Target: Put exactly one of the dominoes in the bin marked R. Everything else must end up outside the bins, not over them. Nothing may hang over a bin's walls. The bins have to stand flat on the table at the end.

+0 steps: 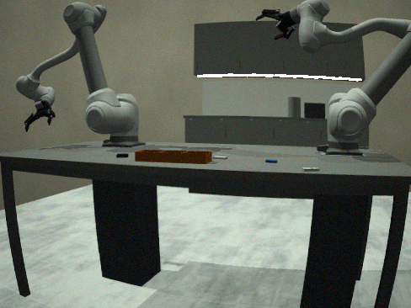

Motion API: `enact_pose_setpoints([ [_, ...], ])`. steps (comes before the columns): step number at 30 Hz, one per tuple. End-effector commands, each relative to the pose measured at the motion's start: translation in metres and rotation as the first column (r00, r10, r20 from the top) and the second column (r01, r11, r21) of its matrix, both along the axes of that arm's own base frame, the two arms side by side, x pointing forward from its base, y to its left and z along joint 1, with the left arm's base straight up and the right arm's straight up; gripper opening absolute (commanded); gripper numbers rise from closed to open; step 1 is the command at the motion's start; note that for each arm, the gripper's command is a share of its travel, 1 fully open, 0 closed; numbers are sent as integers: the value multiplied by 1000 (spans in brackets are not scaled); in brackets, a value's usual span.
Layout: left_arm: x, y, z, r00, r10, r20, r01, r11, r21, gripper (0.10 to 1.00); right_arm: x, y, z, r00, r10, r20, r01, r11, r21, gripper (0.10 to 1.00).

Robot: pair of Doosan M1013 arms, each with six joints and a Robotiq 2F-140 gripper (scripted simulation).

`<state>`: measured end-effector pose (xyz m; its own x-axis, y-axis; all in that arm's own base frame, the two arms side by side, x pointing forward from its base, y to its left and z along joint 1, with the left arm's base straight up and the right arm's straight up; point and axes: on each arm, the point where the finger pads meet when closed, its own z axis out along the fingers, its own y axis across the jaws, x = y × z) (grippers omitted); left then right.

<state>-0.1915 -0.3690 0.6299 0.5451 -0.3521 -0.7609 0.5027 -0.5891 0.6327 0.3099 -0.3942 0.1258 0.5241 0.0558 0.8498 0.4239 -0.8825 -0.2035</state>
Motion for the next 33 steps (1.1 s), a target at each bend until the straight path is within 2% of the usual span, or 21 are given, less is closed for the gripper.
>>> enact_pose_setpoints([
  [1,8,-11,20,999,39,-33,-41,998,-41,1000,0,0,1,1000,0,1,0,1000,-1,1000],
  [3,15,-17,33,996,68,-56,-72,995,-66,1000,0,0,1,1000,0,1,0,1000,-1,1000],
  [5,15,-17,33,996,68,-56,-72,995,-66,1000,0,0,1,1000,0,1,0,1000,-1,1000],
  [13,51,-40,79,971,187,-151,-208,968,-138,1000,0,0,1,1000,0,1,0,1000,-1,1000],
  [20,89,-55,111,928,293,-232,-335,927,-168,1000,0,0,1,1000,0,1,0,1000,-1,1000],
  [23,95,-57,114,920,308,-243,-353,920,-170,1000,0,0,1,1000,0,1,0,1000,-1,1000],
  [33,156,-70,141,823,455,-340,-526,837,-152,1000,0,0,1,1000,0,1,0,1000,-1,1000],
])
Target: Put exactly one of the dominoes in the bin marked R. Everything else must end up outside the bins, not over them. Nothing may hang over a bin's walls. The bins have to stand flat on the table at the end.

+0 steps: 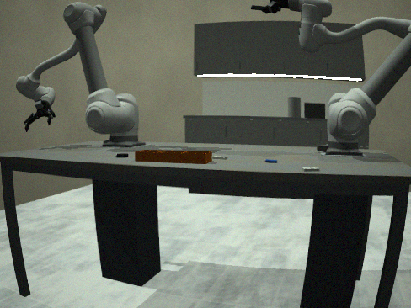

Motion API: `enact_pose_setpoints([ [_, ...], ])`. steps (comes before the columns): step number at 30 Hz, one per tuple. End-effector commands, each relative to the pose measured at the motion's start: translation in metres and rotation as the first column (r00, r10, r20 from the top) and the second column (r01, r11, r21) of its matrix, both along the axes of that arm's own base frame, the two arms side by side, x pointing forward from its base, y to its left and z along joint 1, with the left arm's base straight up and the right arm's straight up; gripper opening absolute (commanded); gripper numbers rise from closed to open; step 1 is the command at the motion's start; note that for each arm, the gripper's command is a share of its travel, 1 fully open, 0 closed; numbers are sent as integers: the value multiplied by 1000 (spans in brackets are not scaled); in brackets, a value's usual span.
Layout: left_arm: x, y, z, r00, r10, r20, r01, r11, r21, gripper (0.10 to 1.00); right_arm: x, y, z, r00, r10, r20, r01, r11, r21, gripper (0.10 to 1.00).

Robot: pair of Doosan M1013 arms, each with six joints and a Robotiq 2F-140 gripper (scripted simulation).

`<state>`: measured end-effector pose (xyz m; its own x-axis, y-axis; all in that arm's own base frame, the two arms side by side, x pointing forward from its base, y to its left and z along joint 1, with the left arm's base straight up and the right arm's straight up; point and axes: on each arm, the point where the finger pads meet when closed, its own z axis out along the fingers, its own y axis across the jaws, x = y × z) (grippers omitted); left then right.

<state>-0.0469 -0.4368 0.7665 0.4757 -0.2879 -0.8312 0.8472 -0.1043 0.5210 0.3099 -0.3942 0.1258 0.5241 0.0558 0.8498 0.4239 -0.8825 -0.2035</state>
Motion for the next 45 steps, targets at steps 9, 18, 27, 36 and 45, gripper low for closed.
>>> enact_pose_setpoints([
  [9,55,-6,11,984,155,-85,-155,988,7,1000,0,0,1,1000,0,1,0,1000,-1,1000],
  [18,108,-6,4,941,300,-156,-292,954,68,1000,0,0,1,1000,0,1,0,1000,-1,1000],
  [27,143,-2,-12,895,400,-195,-379,915,140,1000,0,0,1,1000,0,1,0,1000,-1,1000],
  [36,178,8,-42,831,511,-220,-457,852,256,1000,0,0,1,1000,0,1,0,1000,-1,1000],
  [45,197,19,-70,783,582,-221,-491,795,355,1000,0,0,1,1000,0,1,0,1000,-1,1000],
])
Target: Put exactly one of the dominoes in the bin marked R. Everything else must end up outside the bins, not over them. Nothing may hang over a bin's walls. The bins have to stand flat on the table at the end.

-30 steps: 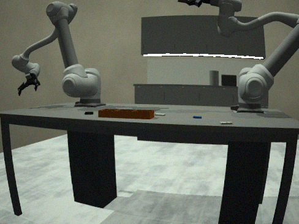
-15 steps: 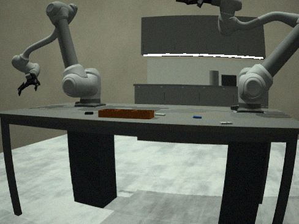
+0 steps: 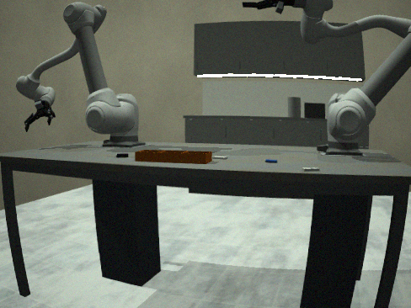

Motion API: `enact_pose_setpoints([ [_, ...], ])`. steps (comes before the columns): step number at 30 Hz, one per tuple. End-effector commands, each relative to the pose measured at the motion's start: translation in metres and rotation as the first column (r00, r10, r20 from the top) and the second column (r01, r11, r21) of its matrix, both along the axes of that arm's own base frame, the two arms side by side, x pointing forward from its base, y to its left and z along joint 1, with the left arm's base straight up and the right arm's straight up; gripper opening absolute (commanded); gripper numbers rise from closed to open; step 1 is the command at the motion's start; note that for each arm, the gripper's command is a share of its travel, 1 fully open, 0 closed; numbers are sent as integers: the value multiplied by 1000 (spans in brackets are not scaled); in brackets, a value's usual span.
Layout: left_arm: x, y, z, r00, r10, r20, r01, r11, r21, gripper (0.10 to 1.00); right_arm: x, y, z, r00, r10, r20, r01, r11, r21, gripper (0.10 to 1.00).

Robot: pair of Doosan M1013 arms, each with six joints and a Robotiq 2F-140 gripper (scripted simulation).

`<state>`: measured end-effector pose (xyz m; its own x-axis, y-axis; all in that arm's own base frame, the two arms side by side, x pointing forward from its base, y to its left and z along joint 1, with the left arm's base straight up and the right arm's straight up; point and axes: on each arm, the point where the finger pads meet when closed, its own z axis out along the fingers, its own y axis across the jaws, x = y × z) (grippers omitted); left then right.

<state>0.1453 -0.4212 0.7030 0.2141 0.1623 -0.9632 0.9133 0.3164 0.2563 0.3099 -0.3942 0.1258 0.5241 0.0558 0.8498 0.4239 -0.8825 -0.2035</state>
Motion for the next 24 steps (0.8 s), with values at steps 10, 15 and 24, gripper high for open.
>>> enact_pose_setpoints([
  [10,19,22,-51,992,83,-91,-67,985,162,1000,0,0,1,1000,0,1,0,1000,-1,1000],
  [15,20,28,-64,989,99,-110,-75,976,204,1000,0,0,1,1000,0,1,0,1000,-1,1000],
  [24,18,49,-102,977,137,-161,-78,941,330,1000,0,0,1,1000,0,1,0,1000,-1,1000],
])
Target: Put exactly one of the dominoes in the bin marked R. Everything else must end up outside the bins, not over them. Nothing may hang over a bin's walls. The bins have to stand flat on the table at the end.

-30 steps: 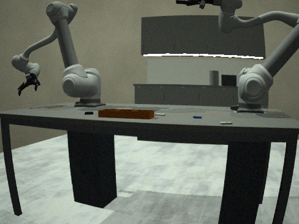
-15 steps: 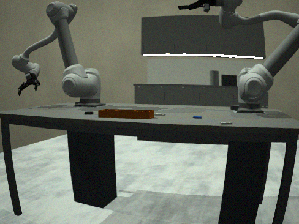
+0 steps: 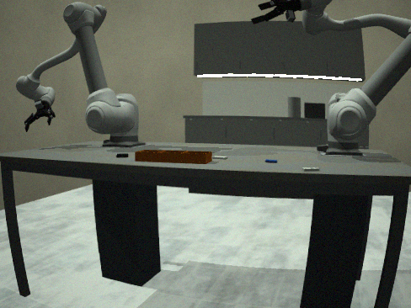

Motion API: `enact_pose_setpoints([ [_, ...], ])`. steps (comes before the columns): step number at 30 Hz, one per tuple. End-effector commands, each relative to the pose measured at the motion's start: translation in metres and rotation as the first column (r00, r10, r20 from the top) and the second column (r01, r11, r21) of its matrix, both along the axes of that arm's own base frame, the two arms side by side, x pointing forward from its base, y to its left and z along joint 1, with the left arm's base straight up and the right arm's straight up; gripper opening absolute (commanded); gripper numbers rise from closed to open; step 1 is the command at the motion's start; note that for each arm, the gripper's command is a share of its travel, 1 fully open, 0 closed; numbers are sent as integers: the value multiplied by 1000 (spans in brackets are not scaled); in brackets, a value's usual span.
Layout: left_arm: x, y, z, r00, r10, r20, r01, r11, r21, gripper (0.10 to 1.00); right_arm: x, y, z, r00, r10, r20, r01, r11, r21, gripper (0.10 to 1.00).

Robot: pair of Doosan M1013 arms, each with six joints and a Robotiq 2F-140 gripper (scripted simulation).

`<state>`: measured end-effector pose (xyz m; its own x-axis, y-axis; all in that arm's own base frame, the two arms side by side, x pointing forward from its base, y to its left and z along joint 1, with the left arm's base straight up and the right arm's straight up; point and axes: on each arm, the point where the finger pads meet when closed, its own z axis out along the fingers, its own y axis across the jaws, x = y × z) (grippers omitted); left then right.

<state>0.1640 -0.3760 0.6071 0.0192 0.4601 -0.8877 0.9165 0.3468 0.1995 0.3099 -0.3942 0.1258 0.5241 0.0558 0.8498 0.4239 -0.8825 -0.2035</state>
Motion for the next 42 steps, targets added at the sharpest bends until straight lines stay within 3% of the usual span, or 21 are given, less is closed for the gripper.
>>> enact_pose_setpoints([
  [1,-2,6,-10,1000,3,-20,-2,999,37,1000,0,0,1,1000,0,1,0,1000,-1,1000],
  [20,-26,49,-69,991,4,-133,30,967,252,1000,0,0,1,1000,0,1,0,1000,-1,1000],
  [42,-63,94,-110,973,-20,-232,119,899,422,1000,0,0,1,1000,0,1,0,1000,-1,1000],
])
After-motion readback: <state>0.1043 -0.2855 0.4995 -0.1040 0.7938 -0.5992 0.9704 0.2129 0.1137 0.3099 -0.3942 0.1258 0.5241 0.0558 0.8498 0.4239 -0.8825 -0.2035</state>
